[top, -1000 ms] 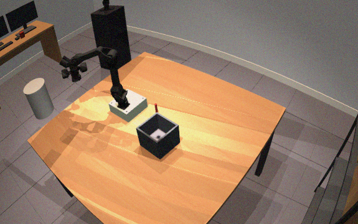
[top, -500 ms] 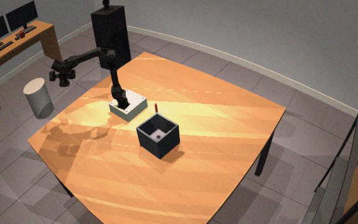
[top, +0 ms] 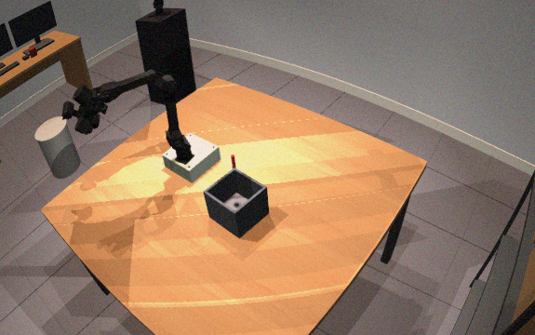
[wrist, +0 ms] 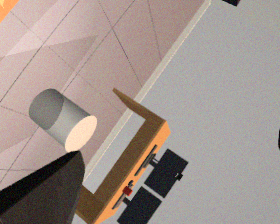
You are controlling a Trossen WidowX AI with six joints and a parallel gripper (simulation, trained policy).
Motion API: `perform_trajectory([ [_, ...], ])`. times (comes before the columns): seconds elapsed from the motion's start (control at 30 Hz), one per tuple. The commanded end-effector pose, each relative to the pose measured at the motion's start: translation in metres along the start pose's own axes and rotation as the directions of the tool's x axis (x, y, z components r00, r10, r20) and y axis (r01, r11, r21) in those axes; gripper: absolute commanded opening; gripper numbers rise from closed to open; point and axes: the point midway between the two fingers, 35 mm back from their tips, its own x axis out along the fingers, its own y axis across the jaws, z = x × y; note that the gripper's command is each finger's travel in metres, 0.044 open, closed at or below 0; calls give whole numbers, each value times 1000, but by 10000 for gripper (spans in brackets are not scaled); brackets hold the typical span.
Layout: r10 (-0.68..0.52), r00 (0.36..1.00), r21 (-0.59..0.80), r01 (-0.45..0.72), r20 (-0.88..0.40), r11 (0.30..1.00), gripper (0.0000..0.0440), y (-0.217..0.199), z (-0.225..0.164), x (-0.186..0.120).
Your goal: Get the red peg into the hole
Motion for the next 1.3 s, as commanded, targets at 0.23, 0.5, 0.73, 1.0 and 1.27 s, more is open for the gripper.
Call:
perform_trajectory([
  [0.23, -254, 951, 261, 204, 175, 944, 440, -68, 46, -81],
  [0.5, -396, 868, 452, 238, 298, 860, 440, -98, 70, -145],
  [0.73, -487, 776, 598, 182, 401, 781, 440, -111, 86, -201],
  [1.0, -548, 662, 711, 33, 511, 703, 440, -112, 101, -258],
  [1.27, -570, 546, 748, -172, 614, 641, 440, -103, 115, -309],
])
